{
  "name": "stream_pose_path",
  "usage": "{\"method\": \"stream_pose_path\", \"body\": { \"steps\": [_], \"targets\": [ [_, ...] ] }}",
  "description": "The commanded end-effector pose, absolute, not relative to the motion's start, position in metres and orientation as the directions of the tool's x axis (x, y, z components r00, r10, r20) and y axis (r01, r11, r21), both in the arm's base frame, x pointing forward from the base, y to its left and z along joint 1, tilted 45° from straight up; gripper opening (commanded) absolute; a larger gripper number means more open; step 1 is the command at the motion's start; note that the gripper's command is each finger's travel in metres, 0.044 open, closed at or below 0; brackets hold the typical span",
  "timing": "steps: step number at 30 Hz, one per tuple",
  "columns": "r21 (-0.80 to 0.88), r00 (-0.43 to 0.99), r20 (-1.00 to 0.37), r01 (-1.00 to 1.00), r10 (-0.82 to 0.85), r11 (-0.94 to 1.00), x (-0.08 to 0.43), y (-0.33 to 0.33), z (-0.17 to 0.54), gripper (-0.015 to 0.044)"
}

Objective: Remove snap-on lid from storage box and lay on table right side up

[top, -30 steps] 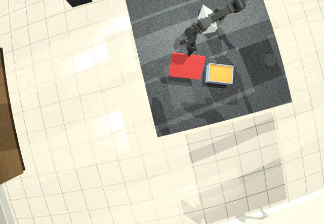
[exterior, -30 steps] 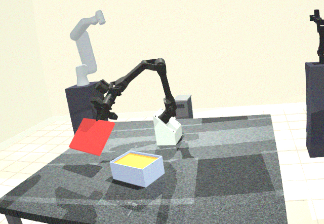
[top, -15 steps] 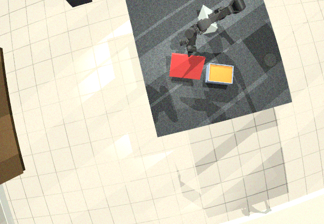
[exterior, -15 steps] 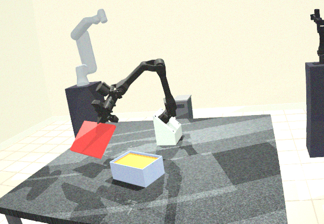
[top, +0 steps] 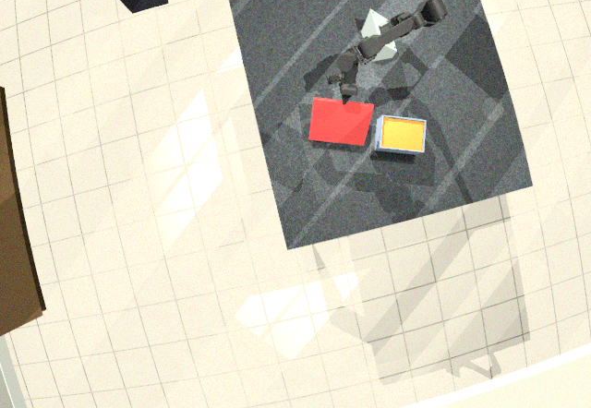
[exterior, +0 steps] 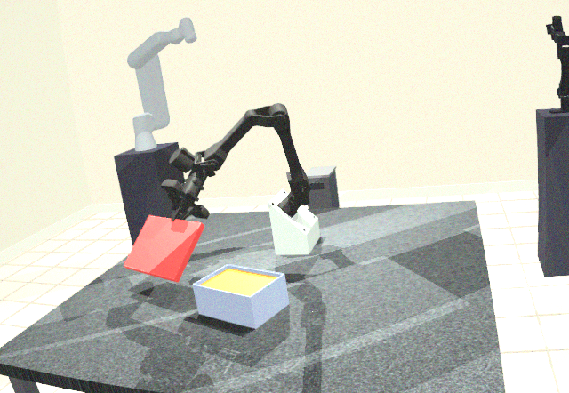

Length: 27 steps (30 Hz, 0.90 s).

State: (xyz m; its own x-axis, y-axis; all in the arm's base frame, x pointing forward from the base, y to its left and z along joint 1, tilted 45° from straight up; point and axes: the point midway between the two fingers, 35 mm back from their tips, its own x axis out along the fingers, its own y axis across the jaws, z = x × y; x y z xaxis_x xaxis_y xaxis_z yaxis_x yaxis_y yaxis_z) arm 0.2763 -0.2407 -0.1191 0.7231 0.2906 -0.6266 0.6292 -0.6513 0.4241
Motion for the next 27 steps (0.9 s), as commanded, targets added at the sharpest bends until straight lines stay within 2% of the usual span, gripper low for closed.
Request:
{"method": "stream_pose_path", "body": {
  "steps": [1, 27],
  "targets": [
    [0.422, 0.725, -0.623, 0.626, 0.292, -0.656, 0.276, -0.238, -0.122, 0.0000],
    [0.422, 0.726, -0.623, 0.626, 0.292, -0.656, 0.276, -0.223, -0.137, 0.0000]
  ]
}}
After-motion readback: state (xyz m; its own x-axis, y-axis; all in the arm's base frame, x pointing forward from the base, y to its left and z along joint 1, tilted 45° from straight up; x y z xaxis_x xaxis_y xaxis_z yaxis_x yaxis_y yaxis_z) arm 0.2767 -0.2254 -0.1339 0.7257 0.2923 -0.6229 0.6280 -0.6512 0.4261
